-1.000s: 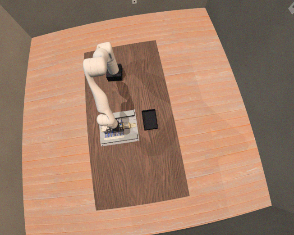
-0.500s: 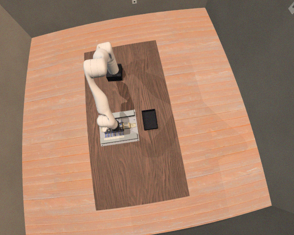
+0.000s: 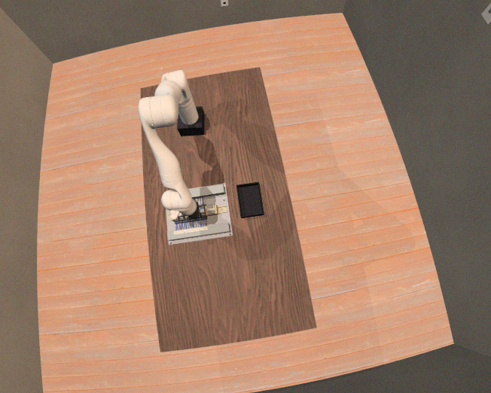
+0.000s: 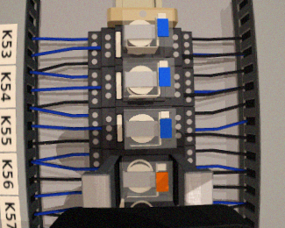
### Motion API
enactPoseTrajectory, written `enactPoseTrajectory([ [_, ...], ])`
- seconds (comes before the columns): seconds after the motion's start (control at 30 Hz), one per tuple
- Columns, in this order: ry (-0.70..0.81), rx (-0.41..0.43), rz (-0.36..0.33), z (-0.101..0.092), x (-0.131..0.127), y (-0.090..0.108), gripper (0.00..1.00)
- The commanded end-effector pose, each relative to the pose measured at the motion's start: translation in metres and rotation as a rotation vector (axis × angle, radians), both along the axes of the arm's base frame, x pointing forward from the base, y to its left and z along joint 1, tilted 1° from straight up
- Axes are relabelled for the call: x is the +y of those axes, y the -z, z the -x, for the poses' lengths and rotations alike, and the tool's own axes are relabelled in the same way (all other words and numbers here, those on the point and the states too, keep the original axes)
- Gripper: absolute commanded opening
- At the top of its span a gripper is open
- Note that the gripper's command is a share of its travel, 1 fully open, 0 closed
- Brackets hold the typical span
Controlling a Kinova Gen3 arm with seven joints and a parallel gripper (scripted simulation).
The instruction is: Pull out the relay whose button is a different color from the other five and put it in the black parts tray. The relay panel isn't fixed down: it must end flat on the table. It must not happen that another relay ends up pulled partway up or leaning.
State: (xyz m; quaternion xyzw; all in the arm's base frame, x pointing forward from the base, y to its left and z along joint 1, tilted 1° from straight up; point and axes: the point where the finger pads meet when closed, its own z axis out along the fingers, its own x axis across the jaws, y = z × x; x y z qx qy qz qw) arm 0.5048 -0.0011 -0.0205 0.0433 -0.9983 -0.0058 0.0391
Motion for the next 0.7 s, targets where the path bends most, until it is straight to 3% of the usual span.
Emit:
enactPoseTrajectory([
  [0.0,0.0,-0.004,0.0,-0.0007,0.0,-0.001,0.0],
  [0.67,0.001,-0.032,-0.003,0.0001,-0.0001,-0.0012,0.0],
])
